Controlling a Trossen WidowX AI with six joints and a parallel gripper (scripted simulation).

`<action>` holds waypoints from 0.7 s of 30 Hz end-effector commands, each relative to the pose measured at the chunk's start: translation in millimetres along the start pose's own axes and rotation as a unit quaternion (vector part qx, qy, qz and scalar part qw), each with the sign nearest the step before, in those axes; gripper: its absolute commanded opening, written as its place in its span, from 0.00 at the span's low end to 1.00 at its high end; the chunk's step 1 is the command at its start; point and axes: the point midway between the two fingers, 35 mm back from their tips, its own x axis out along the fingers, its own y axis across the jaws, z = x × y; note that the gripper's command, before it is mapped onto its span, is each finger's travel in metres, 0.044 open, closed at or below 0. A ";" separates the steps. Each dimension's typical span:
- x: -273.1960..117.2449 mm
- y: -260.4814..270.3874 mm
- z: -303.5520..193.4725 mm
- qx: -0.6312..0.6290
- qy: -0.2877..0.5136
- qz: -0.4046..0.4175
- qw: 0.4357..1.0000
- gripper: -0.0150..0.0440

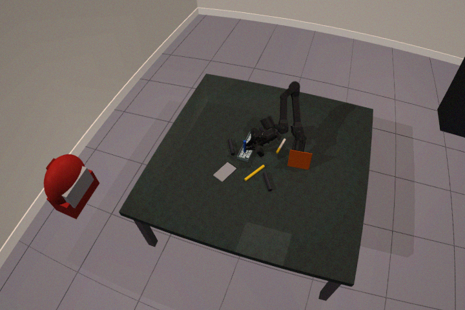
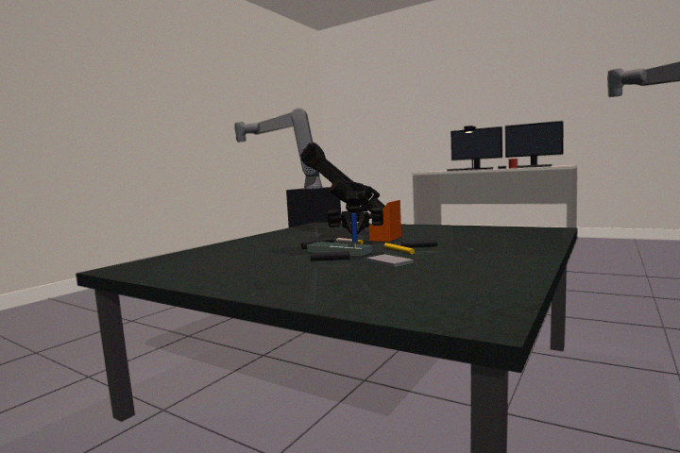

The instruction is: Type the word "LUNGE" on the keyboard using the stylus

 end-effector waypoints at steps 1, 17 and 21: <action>0.5 0.7 -2.4 -0.002 0.000 0.002 1.000 0.39; -5.2 0.8 10.2 -0.001 0.000 0.002 1.000 0.39; -10.1 0.8 18.8 -0.001 0.000 0.002 1.000 0.39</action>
